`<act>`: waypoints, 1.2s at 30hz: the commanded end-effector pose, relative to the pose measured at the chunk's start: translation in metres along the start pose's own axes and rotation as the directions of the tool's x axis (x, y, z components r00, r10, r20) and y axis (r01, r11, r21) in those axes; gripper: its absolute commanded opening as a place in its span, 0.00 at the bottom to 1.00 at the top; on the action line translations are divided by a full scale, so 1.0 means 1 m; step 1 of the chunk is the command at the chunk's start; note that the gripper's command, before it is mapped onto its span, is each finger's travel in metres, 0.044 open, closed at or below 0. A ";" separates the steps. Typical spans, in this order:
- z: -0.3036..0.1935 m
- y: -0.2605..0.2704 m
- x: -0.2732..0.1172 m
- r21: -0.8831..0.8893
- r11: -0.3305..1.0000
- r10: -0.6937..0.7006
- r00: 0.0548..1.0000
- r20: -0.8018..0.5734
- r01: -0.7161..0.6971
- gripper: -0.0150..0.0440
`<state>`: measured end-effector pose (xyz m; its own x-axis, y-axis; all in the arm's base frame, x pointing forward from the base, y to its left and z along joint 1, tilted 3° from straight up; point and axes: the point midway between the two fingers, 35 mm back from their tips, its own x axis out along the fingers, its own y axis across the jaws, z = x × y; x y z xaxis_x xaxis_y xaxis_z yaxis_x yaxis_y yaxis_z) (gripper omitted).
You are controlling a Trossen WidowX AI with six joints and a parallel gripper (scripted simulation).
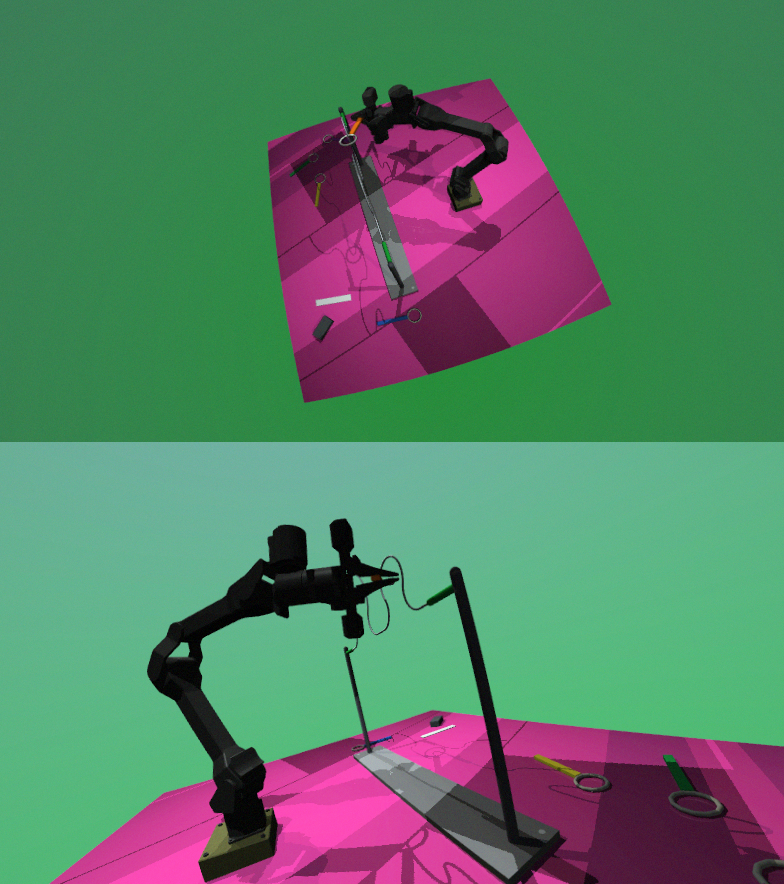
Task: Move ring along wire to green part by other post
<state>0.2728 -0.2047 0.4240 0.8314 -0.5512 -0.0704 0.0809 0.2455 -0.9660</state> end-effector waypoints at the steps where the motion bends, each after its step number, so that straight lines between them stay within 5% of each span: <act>1: 0.000 -0.005 -0.003 -0.062 0.997 -0.040 0.999 0.000 0.040 0.00; 36: 0.003 -0.027 -0.004 -0.485 0.830 -0.272 0.959 0.075 0.274 0.00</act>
<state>0.2689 -0.2064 0.4540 0.8147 -0.5396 0.2125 0.0304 -0.3261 -0.9449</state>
